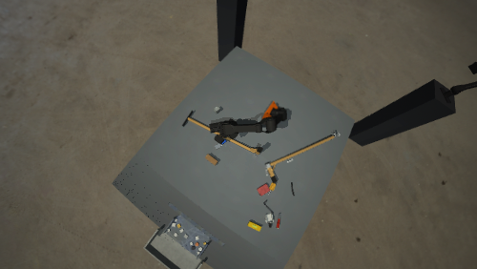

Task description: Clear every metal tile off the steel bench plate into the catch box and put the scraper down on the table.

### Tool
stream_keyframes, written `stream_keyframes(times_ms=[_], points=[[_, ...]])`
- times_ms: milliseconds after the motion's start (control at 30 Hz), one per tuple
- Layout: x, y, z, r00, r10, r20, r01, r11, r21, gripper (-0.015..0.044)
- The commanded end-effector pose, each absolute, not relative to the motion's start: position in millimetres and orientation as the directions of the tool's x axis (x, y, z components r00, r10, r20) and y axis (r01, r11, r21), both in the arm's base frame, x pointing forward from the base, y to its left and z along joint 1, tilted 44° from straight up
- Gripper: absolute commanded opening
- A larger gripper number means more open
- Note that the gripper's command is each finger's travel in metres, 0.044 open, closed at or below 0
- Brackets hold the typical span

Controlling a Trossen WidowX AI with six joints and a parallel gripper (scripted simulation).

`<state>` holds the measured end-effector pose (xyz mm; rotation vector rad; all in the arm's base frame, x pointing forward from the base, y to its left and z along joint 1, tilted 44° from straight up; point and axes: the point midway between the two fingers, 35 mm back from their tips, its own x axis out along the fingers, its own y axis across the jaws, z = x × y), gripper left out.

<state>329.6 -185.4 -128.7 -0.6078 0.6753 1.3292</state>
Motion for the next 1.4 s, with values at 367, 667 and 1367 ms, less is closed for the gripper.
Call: stream_keyframes(times_ms=[367, 667, 1367], points=[[346.5, -182.4, -129.4, 0.112, 0.665, -0.739, -0.989, 0.143, -0.021, 0.0], [355.2, -181.6, -128.7, 0.112, 0.666, -0.738, -0.99, 0.143, -0.022, 0.0], [354.5, -217.5, -95.4, 0.113, 0.657, -0.745, -0.989, 0.147, -0.02, 0.0]])
